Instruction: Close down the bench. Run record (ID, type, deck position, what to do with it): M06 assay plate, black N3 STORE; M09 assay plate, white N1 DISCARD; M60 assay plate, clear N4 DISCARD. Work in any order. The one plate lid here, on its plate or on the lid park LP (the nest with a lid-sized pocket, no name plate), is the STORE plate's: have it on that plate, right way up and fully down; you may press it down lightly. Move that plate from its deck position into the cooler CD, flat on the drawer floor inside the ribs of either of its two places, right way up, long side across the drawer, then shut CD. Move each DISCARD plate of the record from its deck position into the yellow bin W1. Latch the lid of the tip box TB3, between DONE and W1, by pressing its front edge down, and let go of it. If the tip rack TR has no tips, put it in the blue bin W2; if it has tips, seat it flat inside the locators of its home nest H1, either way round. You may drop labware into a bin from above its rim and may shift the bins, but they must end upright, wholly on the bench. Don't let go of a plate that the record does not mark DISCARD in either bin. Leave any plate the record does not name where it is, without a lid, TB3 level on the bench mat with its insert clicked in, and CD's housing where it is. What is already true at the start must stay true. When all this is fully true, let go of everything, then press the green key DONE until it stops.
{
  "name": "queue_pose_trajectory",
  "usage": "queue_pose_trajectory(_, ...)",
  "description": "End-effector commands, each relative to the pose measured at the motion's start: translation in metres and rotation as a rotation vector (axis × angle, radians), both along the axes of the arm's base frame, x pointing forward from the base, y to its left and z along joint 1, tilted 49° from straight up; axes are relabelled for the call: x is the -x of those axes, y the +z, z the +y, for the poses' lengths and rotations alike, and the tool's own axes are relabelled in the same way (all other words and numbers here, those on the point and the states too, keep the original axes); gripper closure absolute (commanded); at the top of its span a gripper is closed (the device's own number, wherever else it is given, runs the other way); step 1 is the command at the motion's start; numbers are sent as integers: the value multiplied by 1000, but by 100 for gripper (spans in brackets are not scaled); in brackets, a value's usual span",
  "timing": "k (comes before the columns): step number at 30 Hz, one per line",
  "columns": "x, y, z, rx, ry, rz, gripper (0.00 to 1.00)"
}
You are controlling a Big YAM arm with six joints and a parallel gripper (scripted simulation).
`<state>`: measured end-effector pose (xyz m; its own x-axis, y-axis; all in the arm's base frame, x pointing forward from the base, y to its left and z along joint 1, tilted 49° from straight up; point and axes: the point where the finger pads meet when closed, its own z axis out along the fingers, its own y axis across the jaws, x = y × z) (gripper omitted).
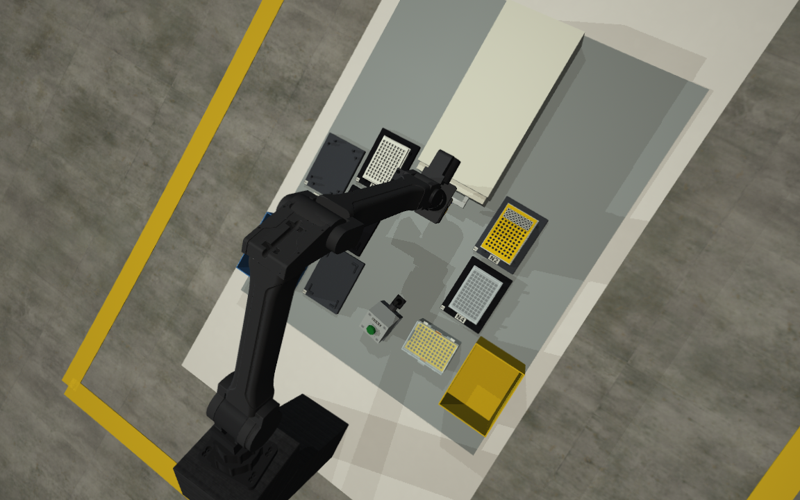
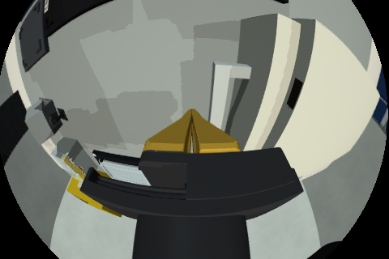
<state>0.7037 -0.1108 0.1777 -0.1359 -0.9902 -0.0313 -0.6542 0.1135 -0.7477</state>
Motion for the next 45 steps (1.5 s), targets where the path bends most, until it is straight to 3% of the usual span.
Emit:
queue_pose_trajectory(1,2,20,2,0,-2,-44,100)
queue_pose_trajectory(5,5,8,2,-2,-2,-33,100)
queue_pose_trajectory(9,9,13,3,1,-2,-46,100)
queue_pose_trajectory(14,11,-5,3,-3,-2,-23,100)
queue_pose_trajectory(18,15,4,4,0,-2,-43,100)
queue_pose_trajectory(21,17,-8,5,-2,-2,-30,100)
queue_pose_trajectory(25,21,-2,6,0,-1,-44,100)
queue_pose_trajectory(28,23,-14,6,-2,-1,-31,100)
queue_pose_trajectory(33,26,-11,7,-1,-1,-40,100)
queue_pose_trajectory(37,29,-22,7,-2,-1,-30,100)
queue_pose_trajectory(45,31,-26,6,2,1,-25,100)
